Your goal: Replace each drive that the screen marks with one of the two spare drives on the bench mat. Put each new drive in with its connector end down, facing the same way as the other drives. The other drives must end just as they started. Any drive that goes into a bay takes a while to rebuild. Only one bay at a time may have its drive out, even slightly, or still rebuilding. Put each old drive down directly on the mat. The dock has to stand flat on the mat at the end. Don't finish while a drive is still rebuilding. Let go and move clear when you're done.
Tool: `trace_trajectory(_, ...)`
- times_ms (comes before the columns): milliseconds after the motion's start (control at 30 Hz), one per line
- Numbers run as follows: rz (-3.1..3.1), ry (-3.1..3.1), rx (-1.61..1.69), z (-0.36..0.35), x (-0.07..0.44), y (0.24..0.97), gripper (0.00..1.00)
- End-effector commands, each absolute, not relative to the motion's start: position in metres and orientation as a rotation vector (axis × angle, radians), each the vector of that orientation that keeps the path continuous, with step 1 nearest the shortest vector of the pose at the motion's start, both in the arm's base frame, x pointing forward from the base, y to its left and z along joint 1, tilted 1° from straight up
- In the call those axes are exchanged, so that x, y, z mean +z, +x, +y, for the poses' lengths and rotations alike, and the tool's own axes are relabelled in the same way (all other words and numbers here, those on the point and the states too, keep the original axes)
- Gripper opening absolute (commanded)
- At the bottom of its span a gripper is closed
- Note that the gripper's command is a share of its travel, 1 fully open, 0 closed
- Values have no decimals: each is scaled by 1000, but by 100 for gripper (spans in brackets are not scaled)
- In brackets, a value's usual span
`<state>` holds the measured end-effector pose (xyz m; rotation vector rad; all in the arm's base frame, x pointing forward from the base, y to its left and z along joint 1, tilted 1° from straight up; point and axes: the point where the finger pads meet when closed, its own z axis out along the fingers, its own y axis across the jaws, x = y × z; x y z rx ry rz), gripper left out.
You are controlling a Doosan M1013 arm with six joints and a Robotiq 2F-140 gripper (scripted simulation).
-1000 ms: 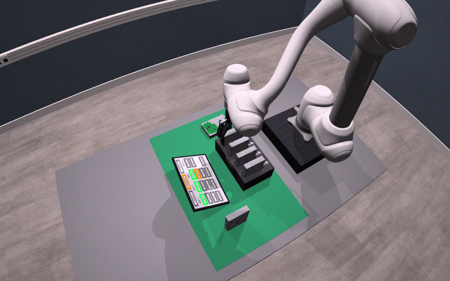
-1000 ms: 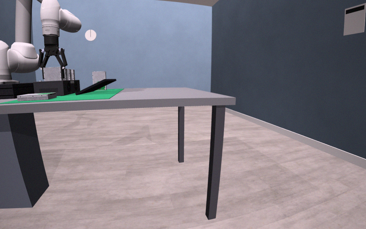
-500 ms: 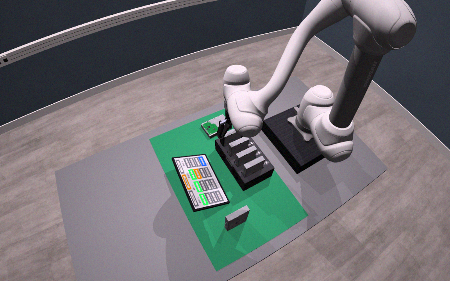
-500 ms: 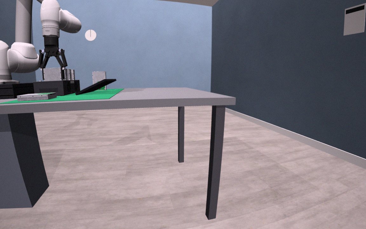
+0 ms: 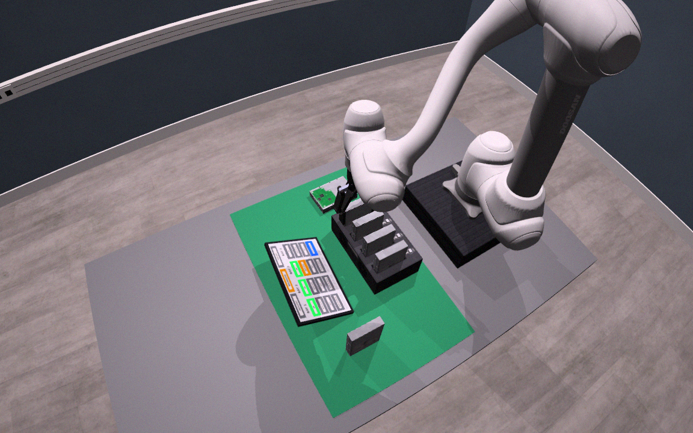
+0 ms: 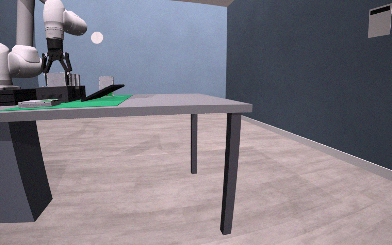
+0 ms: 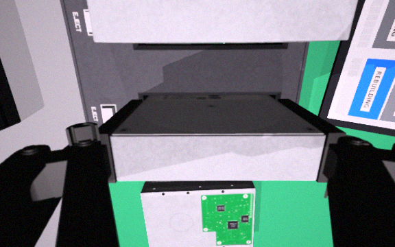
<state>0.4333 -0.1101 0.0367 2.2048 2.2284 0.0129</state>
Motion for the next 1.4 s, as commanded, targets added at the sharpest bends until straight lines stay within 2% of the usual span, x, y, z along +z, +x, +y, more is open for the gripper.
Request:
trace_trajectory(0,2228,2204,14,-110,37,434,10)
trace_trajectory(267,2228,2204,14,-110,37,434,10)
trace_trajectory(300,2228,2204,14,-110,37,434,89)
trace_trajectory(1367,2228,2204,14,-110,37,434,89)
